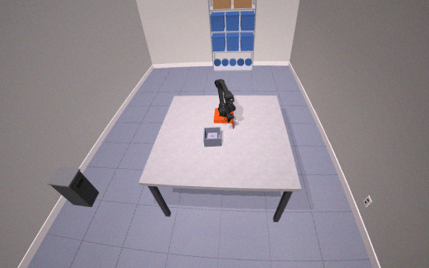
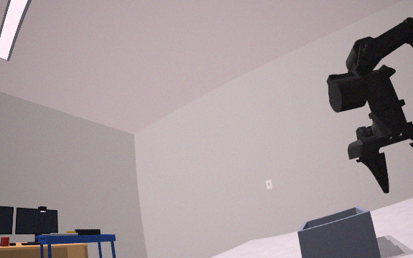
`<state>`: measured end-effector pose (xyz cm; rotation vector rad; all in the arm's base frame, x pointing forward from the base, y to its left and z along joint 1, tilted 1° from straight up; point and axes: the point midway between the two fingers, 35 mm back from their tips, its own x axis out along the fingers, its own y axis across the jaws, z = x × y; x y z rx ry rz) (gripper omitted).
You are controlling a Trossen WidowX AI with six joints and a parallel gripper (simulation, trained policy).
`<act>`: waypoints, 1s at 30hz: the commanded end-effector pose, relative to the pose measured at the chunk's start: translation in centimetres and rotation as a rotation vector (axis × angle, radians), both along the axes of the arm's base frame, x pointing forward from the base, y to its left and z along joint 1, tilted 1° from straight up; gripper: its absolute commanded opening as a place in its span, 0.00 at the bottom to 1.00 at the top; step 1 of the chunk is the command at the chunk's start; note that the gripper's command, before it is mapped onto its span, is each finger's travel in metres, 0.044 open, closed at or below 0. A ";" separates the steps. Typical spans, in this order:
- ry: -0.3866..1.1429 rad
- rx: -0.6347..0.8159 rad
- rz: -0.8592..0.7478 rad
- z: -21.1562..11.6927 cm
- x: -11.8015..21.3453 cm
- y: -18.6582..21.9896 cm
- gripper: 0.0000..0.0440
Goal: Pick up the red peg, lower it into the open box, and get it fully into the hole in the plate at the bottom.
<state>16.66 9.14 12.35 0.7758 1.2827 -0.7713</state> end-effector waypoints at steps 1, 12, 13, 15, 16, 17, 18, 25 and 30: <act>0.035 0.003 -0.007 -1.7 -0.9 0.8 1.00; 0.028 0.066 0.009 -6.6 -1.3 3.4 1.00; 0.025 0.073 0.009 -7.0 -1.2 3.6 1.00; 0.018 0.088 0.009 -7.9 -1.3 3.9 1.00; 0.015 0.095 0.008 -8.3 -1.3 4.1 1.00; 0.013 0.102 0.007 -8.7 -1.3 4.2 1.00; 0.011 0.109 0.005 -9.1 -1.3 4.4 1.00; 0.027 0.142 -0.023 -10.7 -1.7 4.8 0.79; 0.055 0.169 -0.019 -10.7 -1.9 5.1 0.49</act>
